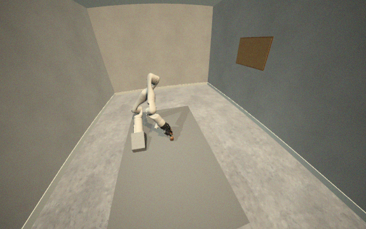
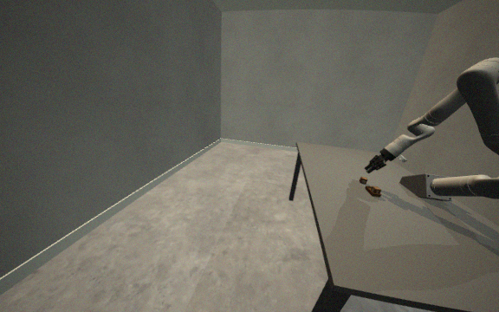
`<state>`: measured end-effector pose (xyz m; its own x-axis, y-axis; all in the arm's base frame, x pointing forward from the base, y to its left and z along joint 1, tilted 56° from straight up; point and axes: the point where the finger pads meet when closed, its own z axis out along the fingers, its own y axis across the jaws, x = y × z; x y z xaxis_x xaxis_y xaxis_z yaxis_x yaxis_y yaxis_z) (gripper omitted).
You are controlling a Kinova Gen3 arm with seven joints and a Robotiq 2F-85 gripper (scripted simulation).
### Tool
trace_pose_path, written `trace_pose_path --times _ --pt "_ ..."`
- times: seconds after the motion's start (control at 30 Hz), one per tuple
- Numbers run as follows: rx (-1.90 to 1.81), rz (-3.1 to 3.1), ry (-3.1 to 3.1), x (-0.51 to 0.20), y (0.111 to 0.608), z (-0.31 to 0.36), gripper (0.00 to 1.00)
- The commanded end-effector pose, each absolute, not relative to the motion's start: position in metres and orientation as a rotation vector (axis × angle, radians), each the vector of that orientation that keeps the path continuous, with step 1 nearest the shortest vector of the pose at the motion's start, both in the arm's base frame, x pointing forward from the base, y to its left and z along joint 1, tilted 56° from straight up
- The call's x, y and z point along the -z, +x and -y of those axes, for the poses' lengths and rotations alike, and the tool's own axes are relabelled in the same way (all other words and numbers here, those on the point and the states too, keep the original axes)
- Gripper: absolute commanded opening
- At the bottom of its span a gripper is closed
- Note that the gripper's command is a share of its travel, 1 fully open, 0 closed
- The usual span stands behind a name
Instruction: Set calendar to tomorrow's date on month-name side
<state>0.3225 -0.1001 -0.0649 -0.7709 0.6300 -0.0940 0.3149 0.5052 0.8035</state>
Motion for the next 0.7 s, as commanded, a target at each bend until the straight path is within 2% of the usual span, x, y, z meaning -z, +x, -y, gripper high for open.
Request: trace_pose_path --times 0.0,0.67 --pt "-1.154 -2.372 0.792 0.0645 0.321 0.1004 0.48" --pt "-1.151 -2.358 0.796 0.0639 0.3213 0.0993 0.48"
